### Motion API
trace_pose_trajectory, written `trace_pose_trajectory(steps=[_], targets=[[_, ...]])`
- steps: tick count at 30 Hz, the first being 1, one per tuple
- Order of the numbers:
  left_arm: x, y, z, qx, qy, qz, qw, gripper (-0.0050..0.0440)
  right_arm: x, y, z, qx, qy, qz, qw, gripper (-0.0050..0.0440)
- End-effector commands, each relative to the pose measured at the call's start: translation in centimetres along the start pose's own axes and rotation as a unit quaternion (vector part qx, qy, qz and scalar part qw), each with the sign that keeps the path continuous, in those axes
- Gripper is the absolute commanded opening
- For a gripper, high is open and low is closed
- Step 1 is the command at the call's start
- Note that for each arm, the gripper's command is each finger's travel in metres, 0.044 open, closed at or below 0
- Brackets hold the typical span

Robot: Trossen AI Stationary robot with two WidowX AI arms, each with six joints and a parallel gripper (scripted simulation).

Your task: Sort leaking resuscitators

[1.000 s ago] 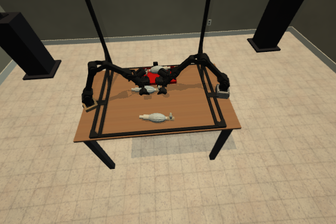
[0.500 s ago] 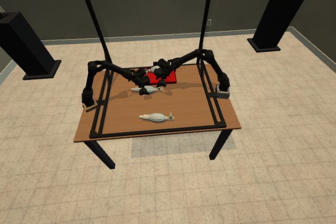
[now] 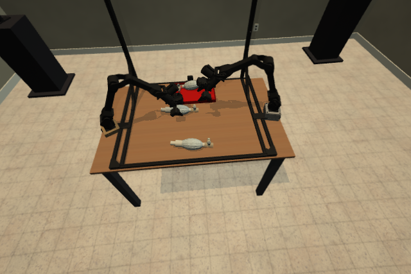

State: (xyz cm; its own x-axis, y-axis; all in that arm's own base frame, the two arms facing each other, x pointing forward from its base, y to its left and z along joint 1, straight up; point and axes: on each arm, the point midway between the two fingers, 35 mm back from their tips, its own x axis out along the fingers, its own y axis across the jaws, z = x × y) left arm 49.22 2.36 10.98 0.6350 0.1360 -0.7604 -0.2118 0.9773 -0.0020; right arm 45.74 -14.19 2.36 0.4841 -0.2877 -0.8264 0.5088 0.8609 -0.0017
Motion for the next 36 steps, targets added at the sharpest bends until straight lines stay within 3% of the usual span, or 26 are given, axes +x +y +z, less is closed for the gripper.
trace_pose_trajectory(steps=[1, 3, 9, 10, 15, 20, 26, 36], targets=[[-6.5, 0.9, 0.1, -0.006, -0.045, -0.007, 0.999, 0.044, -0.1, 0.0, 0.1, 0.001, -0.002, 0.0, 1.0, 0.044], [-9.2, 1.4, -0.6, -0.008, -0.062, -0.01, 0.998, 0.044, -0.1, 0.0, 0.1, 0.001, -0.002, 0.0, 1.0, 0.044], [-9.2, 1.4, -0.6, -0.008, -0.062, -0.01, 0.998, 0.044, -0.1, 0.0, 0.1, 0.001, -0.002, 0.0, 1.0, 0.044], [-10.2, 1.5, -0.5, -0.01, -0.072, -0.012, 0.997, 0.044, 0.0, 0.0, 0.1, 0.002, -0.001, -0.001, 1.0, 0.044], [-16.1, 2.9, -4.0, -0.016, -0.116, -0.018, 0.993, 0.044, 0.0, 0.0, 0.1, 0.002, -0.001, -0.001, 1.0, 0.044], [-19.8, 4.1, -8.6, -0.022, -0.159, -0.025, 0.987, 0.044, 0.0, 0.0, 0.1, 0.002, -0.001, -0.001, 1.0, 0.044], [-19.8, 4.1, -8.6, -0.022, -0.159, -0.025, 0.987, 0.044, 0.0, 0.0, 0.1, 0.002, -0.001, -0.001, 1.0, 0.044], [-14.5, 0.7, -10.1, 0.0, 0.016, 0.002, 1.0, 0.044, 0.0, -0.1, 0.1, 0.001, -0.001, -0.001, 1.0, 0.044]])
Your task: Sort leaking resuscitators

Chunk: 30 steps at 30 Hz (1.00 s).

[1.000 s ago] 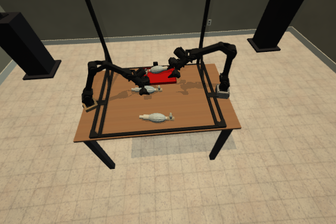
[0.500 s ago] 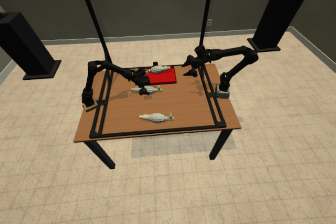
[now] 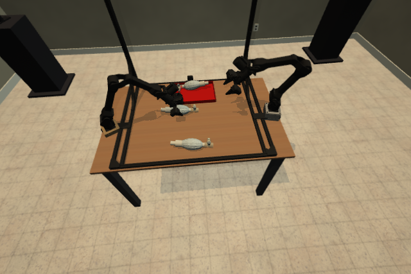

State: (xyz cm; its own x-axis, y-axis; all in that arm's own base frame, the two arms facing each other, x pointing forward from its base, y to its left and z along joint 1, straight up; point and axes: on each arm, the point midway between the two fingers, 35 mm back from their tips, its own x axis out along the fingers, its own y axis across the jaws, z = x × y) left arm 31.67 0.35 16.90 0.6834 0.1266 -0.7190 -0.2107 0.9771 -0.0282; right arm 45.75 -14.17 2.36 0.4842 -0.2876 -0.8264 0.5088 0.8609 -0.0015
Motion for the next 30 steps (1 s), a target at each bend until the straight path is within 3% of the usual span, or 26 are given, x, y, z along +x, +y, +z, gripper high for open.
trace_pose_trajectory(steps=[1, 30], targets=[[1.81, -1.29, -1.04, 0.012, 0.063, 0.016, 0.998, 0.044, 0.02, -0.08, 0.07, 0.001, -0.001, -0.001, 1.0, 0.044], [1.74, -1.19, -1.29, 0.012, 0.062, 0.012, 0.998, 0.044, -0.03, -0.04, 0.12, 0.001, -0.002, 0.0, 1.0, 0.044]])
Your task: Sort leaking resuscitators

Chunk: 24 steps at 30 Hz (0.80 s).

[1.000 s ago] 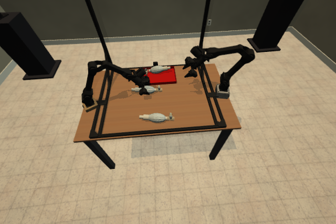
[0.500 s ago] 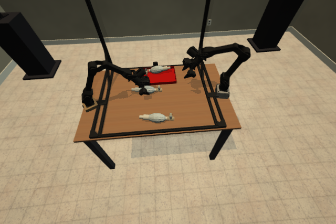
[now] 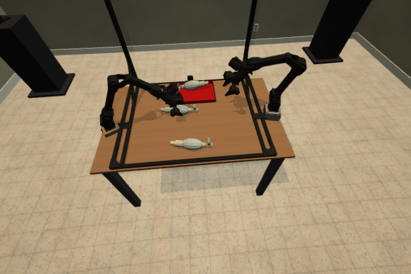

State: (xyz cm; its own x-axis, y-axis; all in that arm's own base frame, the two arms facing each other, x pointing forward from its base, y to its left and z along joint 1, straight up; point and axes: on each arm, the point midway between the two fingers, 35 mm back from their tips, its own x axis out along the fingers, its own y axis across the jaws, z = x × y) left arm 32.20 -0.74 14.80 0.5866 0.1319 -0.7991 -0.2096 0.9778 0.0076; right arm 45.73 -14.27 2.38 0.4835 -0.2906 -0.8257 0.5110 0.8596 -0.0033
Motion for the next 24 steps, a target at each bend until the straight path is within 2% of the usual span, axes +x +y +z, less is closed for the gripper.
trace_pose_trajectory(steps=[1, 11, 12, 16, 24], targets=[[0.0, -0.1, 0.0, 0.0, 0.0, -0.001, 1.0, 0.044, 0.0, 0.0, 0.1, 0.0, -0.002, 0.001, 1.0, 0.044], [0.0, -0.1, 0.0, 0.0, 0.0, -0.001, 1.0, 0.044, 0.0, 0.0, 0.1, 0.0, -0.002, 0.001, 1.0, 0.044], [0.0, -0.1, 0.0, -0.001, 0.0, -0.001, 1.0, 0.044, -5.7, 0.0, 4.0, 0.0, -0.001, 0.001, 1.0, 0.044], [0.0, -0.1, 0.0, -0.001, 0.0, -0.001, 1.0, 0.044, -7.5, 0.0, 5.2, 0.0, -0.001, 0.001, 1.0, 0.044], [0.0, -0.1, 0.0, -0.001, 0.0, -0.001, 1.0, 0.044, -7.5, 0.0, 5.2, 0.0, -0.001, 0.001, 1.0, 0.044]])
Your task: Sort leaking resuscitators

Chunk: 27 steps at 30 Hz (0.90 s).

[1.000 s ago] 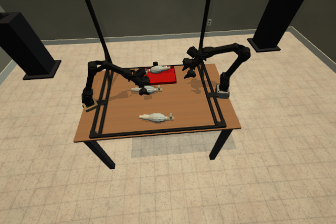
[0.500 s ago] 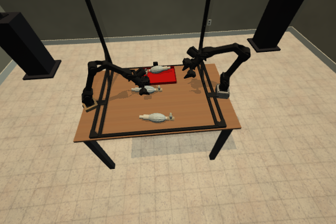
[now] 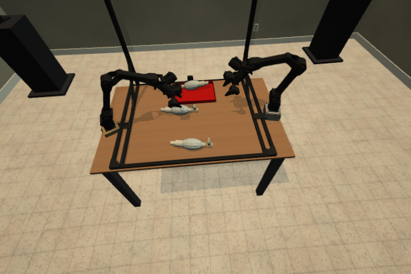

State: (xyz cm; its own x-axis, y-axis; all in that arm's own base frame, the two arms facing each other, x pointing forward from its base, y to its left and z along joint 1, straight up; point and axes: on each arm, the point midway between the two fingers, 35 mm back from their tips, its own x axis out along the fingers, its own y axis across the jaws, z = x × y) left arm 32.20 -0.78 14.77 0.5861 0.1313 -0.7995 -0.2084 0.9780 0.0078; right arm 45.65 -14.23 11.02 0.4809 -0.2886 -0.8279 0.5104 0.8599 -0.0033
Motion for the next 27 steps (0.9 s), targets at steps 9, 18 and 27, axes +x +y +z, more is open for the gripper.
trace_pose_trajectory(steps=[9, 18, 27], targets=[[0.0, 0.0, 0.0, 0.0, 0.0, -0.001, 1.0, 0.044, -6.3, 0.5, -2.3, 0.001, 0.001, 0.0, 1.0, 0.044], [0.0, 0.0, 0.0, 0.0, 0.0, -0.001, 1.0, 0.044, -12.8, 0.1, -6.3, 0.001, 0.001, 0.0, 1.0, 0.044], [0.0, 0.0, 0.0, -0.001, 0.0, 0.0, 1.0, 0.044, -14.2, 0.0, -7.0, 0.002, -0.002, 0.0, 1.0, 0.044]])
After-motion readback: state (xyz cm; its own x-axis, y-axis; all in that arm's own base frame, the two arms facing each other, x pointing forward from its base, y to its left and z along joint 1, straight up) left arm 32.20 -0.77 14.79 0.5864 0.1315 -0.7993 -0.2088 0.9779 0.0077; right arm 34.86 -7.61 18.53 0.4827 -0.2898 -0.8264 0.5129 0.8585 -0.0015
